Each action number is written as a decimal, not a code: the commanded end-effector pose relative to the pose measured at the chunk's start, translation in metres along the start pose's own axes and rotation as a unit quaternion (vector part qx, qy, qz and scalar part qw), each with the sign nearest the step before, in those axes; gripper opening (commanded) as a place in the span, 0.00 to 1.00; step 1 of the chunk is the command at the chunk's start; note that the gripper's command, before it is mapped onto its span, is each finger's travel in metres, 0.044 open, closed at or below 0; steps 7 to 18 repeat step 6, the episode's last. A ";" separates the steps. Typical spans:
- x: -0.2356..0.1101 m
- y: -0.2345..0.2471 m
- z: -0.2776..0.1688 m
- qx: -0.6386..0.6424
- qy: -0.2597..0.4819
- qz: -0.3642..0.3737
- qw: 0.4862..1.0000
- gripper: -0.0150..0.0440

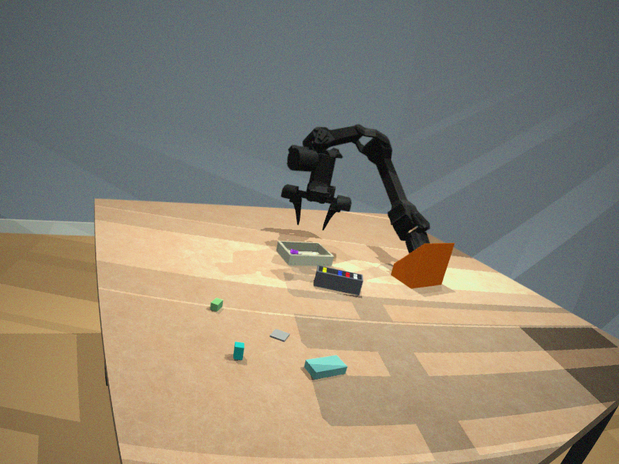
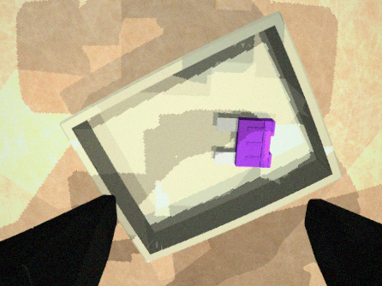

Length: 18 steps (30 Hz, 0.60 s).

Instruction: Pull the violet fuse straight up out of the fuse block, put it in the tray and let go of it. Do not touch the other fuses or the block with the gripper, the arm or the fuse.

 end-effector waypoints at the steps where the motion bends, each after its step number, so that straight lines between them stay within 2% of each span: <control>1: 0.000 0.000 0.000 0.000 0.000 0.000 1.000 0.81; 18: 0.000 0.000 0.000 0.000 0.000 0.000 1.000 0.81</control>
Point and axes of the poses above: the point midway between the two fingers, 35 mm back from their tips, its own x axis out along the fingers, its own y axis across the jaws, z = x × y, the point moved 10 cm from there along -x, back along the fingers, and after that the axes turned 6 degrees about -x, right-handed, at the moved point
